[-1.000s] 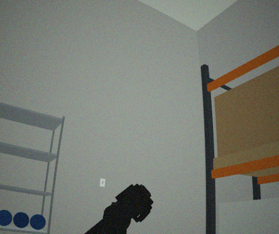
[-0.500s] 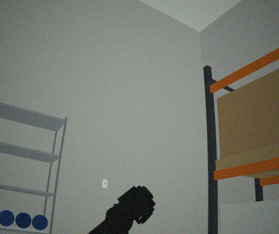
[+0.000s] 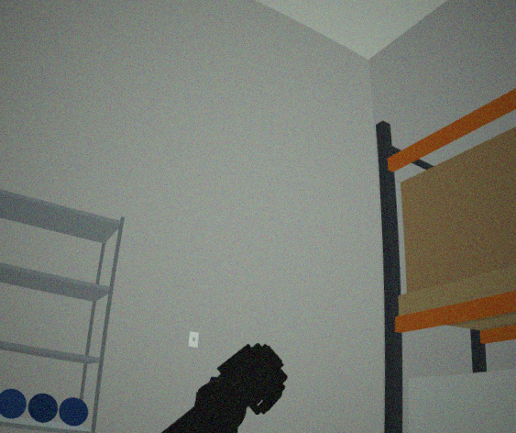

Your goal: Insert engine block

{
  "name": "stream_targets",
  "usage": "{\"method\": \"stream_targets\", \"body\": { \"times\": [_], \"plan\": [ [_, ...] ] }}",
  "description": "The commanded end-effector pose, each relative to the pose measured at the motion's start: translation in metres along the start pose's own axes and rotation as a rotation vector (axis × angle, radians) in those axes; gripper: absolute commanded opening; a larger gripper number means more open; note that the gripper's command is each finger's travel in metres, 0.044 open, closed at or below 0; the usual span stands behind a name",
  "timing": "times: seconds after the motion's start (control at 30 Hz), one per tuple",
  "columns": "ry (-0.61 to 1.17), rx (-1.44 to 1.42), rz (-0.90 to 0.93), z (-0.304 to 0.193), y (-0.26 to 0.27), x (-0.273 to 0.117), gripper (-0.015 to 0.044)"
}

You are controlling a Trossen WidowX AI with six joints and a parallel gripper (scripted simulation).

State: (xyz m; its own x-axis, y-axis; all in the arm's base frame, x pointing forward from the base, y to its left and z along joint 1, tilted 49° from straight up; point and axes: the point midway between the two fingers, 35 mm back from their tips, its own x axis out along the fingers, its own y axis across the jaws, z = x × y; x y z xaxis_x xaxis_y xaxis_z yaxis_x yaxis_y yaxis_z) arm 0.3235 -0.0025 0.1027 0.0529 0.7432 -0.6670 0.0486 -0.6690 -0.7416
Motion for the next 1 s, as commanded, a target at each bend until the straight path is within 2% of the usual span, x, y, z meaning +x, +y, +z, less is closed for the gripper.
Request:
{"method": "stream_targets", "body": {
  "times": [0.0, 0.27, 0.53, 0.97],
  "plan": [
    [0.001, 0.001, -0.004, 0.0002, -0.0004, 0.0004, 0.0159],
    [0.001, 0.093, -0.004, 0.0004, -0.0010, 0.0018, 0.0159],
    [0.001, 0.006, -0.004, 0.0004, -0.0011, 0.0036, 0.0159],
    [0.001, 0.037, -0.004, 0.0004, -0.0012, 0.0067, 0.0159]
  ]
}}
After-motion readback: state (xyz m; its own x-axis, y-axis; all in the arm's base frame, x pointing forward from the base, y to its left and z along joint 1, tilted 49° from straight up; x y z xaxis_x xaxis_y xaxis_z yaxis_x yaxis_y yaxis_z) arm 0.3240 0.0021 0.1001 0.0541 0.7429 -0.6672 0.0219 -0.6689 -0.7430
